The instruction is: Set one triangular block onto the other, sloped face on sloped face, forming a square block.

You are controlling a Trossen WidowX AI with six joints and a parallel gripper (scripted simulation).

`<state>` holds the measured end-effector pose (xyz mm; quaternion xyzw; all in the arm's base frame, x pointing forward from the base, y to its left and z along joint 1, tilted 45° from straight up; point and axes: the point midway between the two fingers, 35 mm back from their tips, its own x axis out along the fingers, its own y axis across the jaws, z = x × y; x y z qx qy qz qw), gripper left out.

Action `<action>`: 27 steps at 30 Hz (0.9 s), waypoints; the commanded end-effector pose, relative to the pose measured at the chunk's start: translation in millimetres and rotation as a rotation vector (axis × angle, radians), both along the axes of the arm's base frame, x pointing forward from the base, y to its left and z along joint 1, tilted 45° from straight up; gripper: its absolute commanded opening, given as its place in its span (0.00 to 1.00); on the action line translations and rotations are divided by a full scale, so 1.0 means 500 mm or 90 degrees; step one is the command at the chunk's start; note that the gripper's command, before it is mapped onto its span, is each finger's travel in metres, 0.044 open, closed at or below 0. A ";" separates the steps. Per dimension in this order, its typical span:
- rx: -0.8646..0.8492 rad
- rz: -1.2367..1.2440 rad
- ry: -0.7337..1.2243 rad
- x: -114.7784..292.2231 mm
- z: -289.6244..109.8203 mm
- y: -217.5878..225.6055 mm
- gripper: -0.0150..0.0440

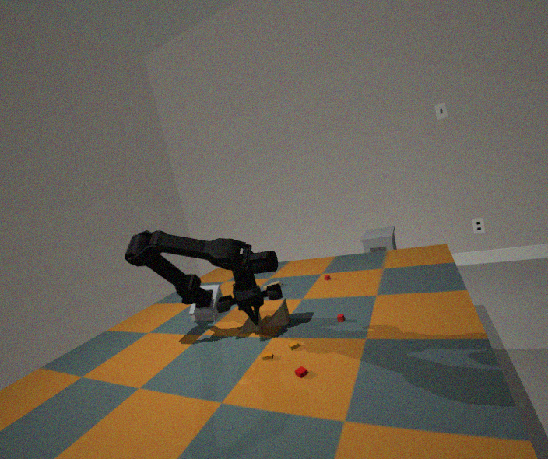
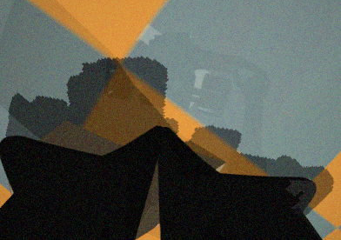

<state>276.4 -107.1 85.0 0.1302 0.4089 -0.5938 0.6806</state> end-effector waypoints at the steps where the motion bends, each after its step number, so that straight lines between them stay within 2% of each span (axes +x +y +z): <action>1: -0.004 -0.001 0.006 -0.006 -0.011 -0.012 0.25; 11: -0.005 -0.001 0.006 -0.010 -0.027 -0.028 0.25; 27: -0.004 -0.001 0.007 -0.031 -0.064 0.022 0.25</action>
